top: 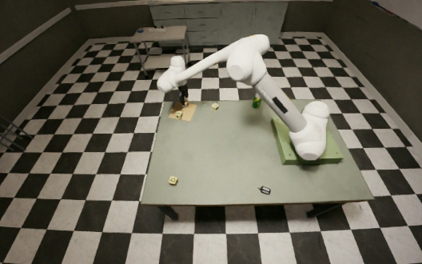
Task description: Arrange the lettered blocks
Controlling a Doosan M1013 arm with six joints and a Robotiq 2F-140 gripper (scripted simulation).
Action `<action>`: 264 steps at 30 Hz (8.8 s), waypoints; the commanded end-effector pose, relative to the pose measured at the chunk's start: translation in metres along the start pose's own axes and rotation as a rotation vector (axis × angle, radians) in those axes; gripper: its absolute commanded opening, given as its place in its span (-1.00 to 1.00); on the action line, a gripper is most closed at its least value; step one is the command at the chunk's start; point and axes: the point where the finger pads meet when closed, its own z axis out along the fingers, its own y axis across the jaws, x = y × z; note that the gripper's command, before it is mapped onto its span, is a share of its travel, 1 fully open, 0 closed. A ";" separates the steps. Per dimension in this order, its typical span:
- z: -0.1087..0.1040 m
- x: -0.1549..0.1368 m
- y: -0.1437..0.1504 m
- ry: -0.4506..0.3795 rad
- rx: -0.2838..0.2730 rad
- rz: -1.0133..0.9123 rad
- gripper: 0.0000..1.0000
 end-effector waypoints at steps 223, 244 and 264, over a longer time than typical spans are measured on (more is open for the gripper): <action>-0.050 -0.205 -0.675 0.001 0.002 1.517 0.10; -0.049 -0.204 -0.675 0.001 0.002 1.517 0.10; -0.046 -0.204 -0.675 0.001 0.002 1.517 0.10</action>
